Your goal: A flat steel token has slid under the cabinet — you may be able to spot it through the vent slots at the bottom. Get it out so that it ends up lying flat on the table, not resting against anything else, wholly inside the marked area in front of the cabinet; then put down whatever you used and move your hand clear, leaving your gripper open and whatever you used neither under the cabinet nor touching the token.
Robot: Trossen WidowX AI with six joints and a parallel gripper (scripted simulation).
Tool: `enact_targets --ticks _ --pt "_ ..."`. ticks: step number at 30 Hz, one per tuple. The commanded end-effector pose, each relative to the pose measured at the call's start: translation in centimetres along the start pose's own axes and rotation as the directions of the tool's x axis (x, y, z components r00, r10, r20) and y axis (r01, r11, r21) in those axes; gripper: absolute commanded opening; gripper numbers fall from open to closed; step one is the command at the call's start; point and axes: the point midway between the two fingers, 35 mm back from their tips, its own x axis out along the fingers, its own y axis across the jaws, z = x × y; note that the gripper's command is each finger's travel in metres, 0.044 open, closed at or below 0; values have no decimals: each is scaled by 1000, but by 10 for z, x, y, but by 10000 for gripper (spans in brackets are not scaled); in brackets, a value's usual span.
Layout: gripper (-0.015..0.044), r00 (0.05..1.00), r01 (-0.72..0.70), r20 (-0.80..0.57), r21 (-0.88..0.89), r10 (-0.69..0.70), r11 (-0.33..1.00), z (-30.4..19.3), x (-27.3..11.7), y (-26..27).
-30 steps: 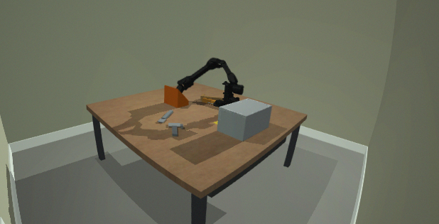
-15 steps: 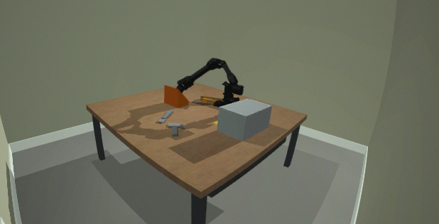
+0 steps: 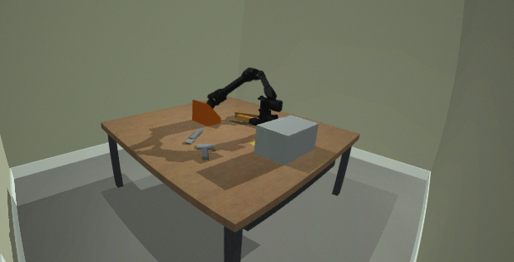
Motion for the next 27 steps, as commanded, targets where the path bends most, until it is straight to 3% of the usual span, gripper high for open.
enact_targets --ticks 1,27 --pt "0 1000 8 0 1 -8 1000 0 1 -9" --pt "0 1000 10 0 1 -10 1000 -1 1 -42"
